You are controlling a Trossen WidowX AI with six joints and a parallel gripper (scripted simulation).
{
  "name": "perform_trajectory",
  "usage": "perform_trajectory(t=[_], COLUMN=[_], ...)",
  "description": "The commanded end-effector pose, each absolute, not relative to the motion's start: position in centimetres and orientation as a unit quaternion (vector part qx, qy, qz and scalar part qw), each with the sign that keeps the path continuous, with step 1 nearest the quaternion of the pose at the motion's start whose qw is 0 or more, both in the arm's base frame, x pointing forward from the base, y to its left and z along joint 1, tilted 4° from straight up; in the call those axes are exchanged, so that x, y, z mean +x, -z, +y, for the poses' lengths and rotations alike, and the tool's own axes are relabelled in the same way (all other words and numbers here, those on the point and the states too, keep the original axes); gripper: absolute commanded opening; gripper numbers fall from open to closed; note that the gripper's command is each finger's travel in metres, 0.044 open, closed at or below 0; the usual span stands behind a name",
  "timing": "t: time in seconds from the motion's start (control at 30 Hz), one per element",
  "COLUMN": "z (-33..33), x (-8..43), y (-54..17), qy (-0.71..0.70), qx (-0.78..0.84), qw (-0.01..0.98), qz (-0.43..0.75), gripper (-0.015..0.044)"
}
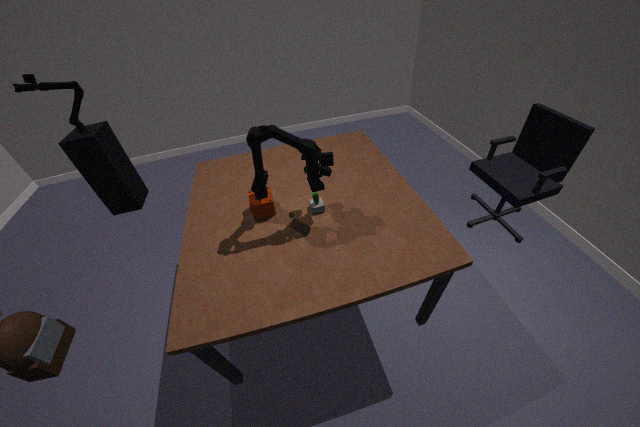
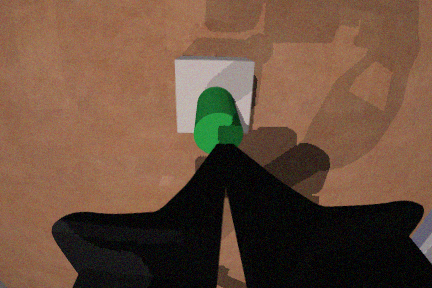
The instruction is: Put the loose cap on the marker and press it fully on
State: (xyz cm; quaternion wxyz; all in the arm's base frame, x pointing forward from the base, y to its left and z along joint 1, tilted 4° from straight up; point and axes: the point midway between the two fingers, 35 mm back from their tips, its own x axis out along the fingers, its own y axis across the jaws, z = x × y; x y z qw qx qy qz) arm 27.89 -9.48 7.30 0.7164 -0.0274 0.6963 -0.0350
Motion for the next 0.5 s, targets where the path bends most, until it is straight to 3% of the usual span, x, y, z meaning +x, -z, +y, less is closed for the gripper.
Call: perform_trajectory(t=[0.0, 0.47], z=[-9.4, -9.6], x=[27.7, 27.7], y=[-6.5, -4.3], qy=[0.031, 0.031], qx=[-0.028, -0.028], qw=[0.713, 0.713], qz=[0.700, 0.700], gripper=[0.0000, 0.0000])
